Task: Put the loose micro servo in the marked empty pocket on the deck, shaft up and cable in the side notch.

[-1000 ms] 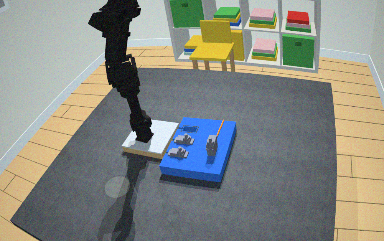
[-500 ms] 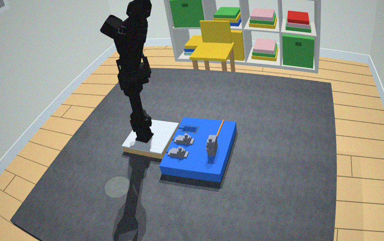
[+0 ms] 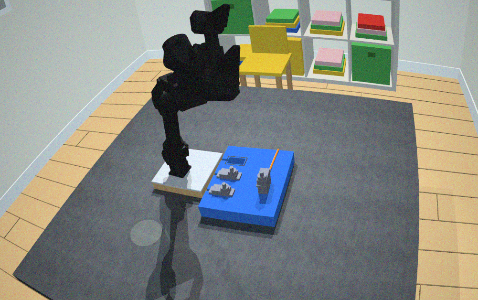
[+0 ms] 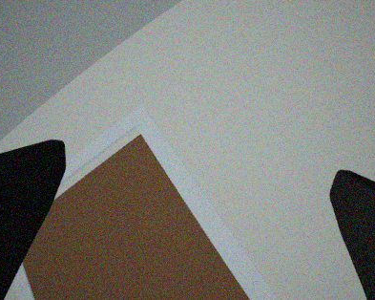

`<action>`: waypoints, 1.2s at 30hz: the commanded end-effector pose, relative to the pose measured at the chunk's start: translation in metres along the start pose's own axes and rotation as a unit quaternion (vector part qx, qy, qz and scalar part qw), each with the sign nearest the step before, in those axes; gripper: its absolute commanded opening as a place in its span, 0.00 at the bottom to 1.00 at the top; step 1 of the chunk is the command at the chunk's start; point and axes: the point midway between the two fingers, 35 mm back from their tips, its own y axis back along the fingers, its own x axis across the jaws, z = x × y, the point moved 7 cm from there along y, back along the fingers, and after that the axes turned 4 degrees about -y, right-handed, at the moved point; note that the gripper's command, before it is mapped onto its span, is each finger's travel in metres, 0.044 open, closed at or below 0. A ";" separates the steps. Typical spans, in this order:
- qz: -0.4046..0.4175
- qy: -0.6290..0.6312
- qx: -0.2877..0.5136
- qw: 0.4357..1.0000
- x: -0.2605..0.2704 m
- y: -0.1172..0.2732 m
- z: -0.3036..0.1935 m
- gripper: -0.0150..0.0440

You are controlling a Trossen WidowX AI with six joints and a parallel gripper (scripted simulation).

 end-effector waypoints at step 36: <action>-0.540 -0.181 0.233 0.788 -0.099 0.125 -0.215 1.00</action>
